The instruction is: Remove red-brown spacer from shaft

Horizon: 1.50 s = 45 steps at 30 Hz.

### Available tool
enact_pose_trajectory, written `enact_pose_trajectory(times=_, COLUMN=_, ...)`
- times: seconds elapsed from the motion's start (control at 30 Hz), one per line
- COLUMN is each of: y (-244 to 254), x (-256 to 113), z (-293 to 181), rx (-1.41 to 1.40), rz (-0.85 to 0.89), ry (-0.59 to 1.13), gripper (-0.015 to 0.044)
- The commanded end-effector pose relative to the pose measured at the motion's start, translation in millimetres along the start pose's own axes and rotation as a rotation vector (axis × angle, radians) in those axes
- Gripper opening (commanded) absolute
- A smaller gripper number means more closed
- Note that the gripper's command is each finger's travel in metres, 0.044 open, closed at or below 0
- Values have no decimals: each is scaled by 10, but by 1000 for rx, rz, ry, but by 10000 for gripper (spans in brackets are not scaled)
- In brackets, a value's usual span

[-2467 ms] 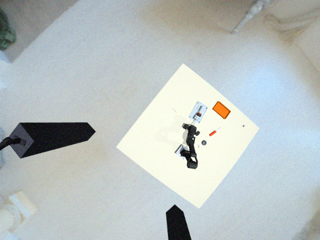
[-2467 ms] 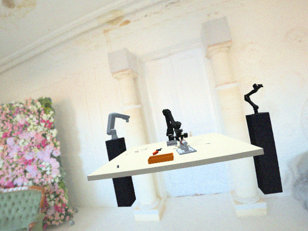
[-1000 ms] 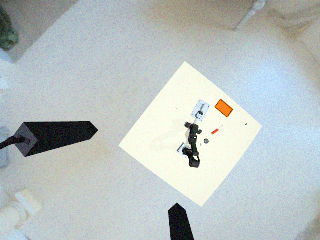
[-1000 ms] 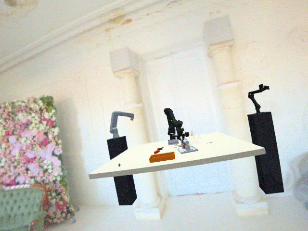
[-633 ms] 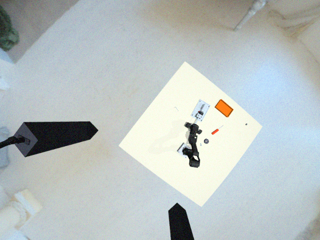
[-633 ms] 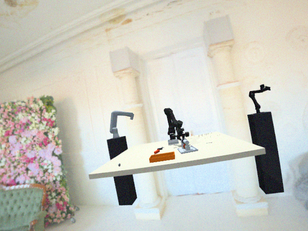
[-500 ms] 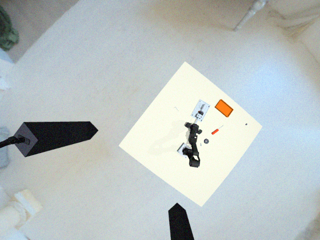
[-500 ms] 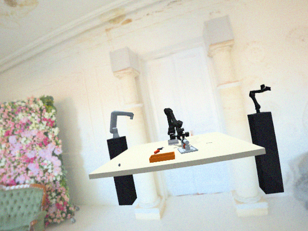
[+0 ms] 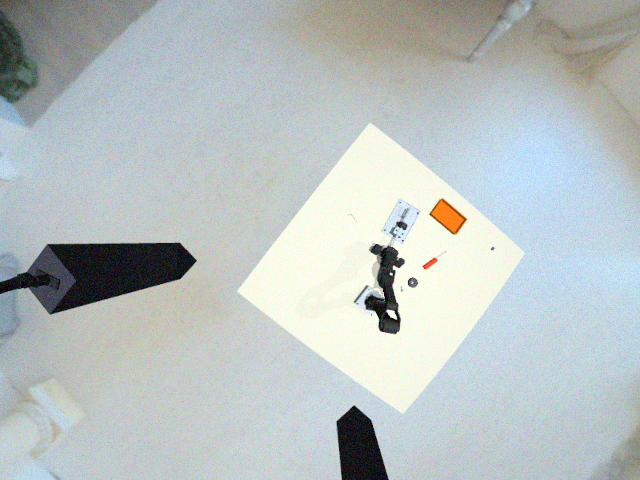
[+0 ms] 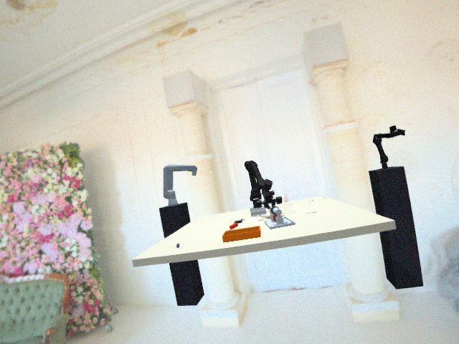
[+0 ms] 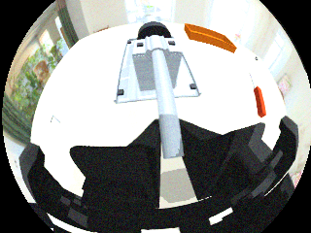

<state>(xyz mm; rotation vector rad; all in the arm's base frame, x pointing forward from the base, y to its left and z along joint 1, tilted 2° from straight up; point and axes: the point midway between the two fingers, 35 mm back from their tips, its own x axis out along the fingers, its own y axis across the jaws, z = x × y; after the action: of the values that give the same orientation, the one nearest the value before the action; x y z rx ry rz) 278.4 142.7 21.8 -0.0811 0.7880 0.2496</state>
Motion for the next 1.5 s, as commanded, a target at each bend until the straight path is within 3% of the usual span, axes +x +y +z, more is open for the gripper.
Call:
enact_pose_trajectory(times=0.0, y=4, x=18, z=13, rx=-2, rz=1, ry=0, gripper=0)
enact_pose_trajectory(times=1.47, y=5, x=123, z=121, rx=-2, rz=1, ry=-1, gripper=0)
